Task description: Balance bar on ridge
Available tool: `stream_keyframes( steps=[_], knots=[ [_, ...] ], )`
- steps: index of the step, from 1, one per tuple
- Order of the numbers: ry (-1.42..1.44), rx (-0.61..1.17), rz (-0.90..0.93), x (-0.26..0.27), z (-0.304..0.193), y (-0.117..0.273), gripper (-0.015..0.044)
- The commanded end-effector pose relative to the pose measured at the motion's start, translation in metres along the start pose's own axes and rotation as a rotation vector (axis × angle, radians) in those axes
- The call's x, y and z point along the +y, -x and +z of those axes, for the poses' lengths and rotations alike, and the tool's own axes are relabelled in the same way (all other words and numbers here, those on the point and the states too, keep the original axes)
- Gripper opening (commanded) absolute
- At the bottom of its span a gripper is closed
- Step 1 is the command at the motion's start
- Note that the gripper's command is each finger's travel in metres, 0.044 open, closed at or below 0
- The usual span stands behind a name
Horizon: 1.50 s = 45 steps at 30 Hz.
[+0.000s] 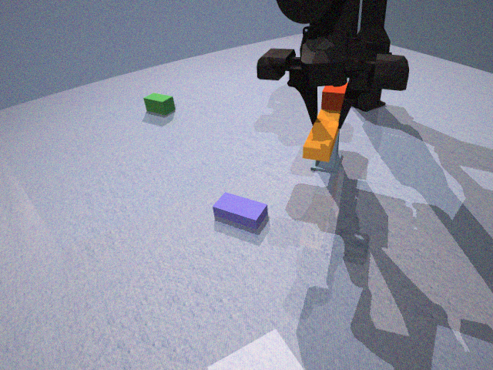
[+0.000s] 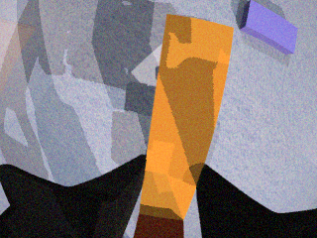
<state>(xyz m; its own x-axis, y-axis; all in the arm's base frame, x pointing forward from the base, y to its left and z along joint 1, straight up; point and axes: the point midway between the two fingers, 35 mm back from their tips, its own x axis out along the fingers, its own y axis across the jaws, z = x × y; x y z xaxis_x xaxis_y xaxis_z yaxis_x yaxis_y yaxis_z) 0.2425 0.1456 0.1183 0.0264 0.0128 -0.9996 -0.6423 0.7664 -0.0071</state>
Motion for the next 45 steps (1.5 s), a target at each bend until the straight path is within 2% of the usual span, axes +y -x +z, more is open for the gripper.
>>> stream_keyframes(
  steps=[1,45],
  knots=[
    [0.0,0.005,0.003,0.0004,0.0003,-0.0036,0.0],
    [0.0,-0.005,-0.001,-0.0001,0.0014,-0.0001,0.0]
  ],
)
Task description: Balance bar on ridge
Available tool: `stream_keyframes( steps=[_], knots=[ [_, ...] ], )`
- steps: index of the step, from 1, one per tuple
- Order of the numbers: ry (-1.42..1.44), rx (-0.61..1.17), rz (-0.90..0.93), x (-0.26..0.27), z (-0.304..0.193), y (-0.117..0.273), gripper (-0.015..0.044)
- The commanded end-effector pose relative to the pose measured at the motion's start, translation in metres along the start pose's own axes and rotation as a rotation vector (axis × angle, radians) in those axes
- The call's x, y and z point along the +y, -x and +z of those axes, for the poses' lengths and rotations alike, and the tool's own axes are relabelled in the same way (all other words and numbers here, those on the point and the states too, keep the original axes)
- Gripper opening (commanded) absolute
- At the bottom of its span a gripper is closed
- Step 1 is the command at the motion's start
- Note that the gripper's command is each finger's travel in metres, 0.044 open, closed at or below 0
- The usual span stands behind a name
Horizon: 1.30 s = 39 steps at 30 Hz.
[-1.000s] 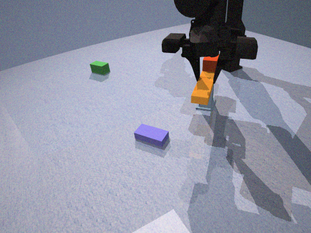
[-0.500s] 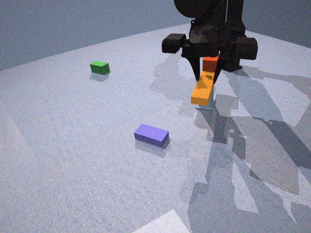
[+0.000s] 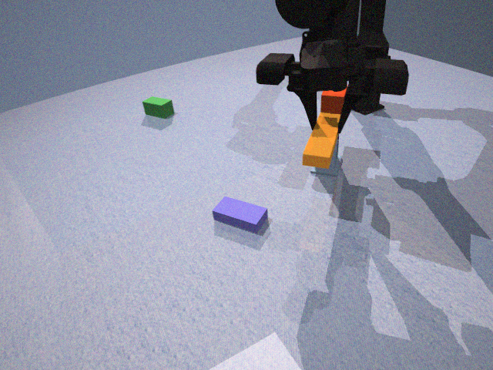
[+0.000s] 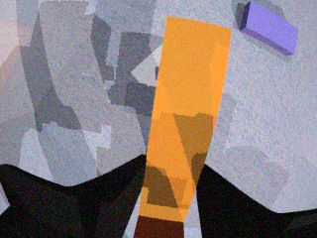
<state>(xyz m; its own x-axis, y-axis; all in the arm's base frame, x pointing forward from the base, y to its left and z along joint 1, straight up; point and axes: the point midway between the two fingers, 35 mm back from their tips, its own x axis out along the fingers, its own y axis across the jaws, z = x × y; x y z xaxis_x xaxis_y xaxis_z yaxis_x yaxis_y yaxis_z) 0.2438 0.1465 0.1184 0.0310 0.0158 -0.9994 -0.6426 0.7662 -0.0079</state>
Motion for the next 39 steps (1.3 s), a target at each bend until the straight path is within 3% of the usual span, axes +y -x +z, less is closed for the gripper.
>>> stream_keyframes(
  steps=[1,25,31,39],
  knots=[
    [0.0,0.0,0.0,0.0,-0.0001,-0.0002,0.0],
    [0.0,0.0,0.0,0.0,-0.0001,-0.0002,0.0],
    [0.0,0.0,0.0,0.0,-0.0001,-0.0002,0.0157],
    [0.0,0.0,0.0,0.0,-0.0001,-0.0002,0.0167]
  ],
)
